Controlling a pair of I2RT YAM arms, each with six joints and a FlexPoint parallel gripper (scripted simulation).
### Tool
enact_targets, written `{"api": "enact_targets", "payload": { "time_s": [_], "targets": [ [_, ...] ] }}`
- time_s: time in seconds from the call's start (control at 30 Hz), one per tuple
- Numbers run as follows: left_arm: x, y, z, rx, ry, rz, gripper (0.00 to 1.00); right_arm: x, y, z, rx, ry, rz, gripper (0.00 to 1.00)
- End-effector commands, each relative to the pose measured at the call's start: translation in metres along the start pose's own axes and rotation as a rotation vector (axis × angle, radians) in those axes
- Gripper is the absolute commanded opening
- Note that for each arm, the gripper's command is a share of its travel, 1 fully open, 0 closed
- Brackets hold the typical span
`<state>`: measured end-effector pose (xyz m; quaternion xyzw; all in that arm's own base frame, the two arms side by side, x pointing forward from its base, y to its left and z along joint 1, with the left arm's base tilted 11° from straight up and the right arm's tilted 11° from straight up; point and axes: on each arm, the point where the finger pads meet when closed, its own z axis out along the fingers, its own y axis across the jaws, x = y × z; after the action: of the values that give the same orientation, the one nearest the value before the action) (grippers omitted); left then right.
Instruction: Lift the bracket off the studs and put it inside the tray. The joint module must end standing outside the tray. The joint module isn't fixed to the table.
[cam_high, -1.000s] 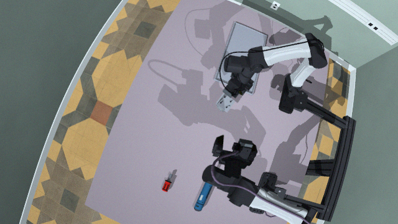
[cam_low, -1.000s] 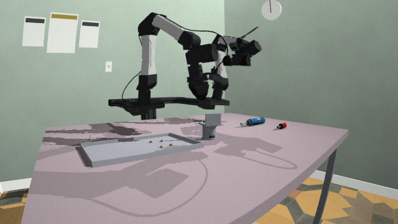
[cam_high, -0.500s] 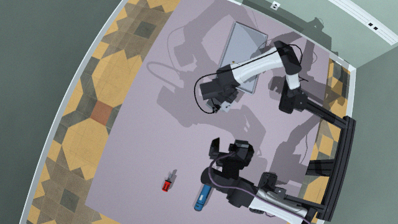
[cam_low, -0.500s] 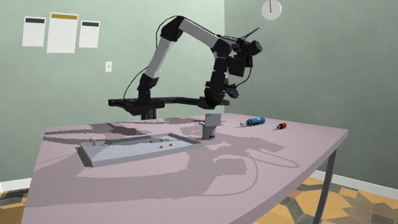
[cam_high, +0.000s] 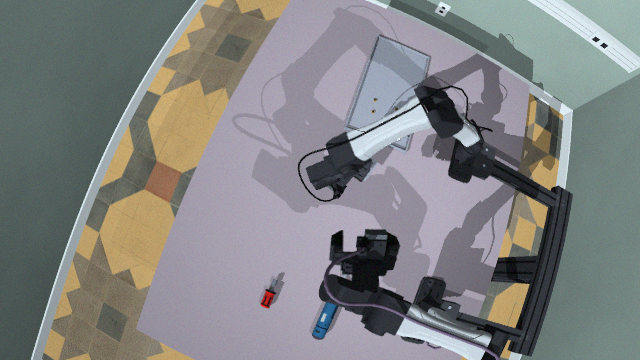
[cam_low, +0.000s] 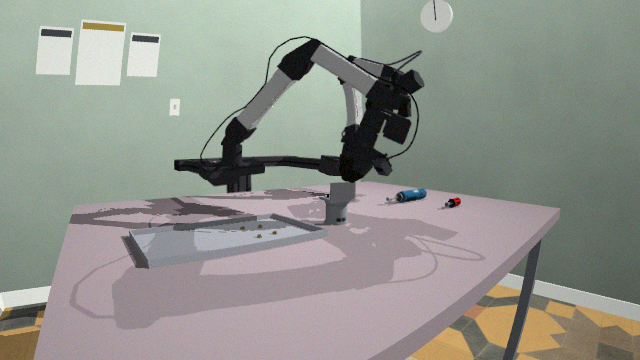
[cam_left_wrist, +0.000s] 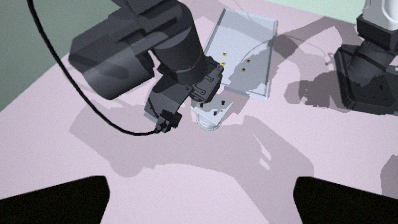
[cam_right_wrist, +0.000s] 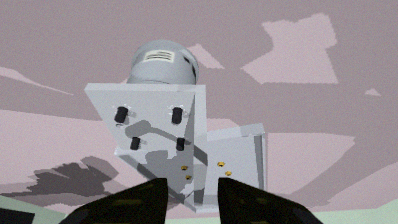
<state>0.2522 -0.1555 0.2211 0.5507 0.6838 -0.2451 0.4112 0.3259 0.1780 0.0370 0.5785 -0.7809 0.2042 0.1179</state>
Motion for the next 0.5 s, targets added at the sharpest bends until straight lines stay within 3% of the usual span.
{"api": "enact_targets", "payload": {
  "time_s": [0.0,0.23,0.4,0.47],
  "targets": [
    [0.005,0.004,0.002,-0.007,-0.011,-0.029,1.00,0.006,-0.007,-0.011,0.026,-0.008,0.023,0.28],
    [-0.002,0.006,-0.002,-0.020,-0.021,-0.012,1.00,0.001,-0.009,0.033,0.015,0.017,0.007,0.23],
    [-0.002,0.006,-0.002,-0.020,-0.021,-0.010,1.00,-0.004,-0.011,0.032,0.024,0.005,0.008,0.21],
    [-0.002,0.006,-0.002,-0.020,-0.021,-0.010,1.00,0.003,-0.008,0.026,0.029,-0.008,0.013,0.15]
  ]
}}
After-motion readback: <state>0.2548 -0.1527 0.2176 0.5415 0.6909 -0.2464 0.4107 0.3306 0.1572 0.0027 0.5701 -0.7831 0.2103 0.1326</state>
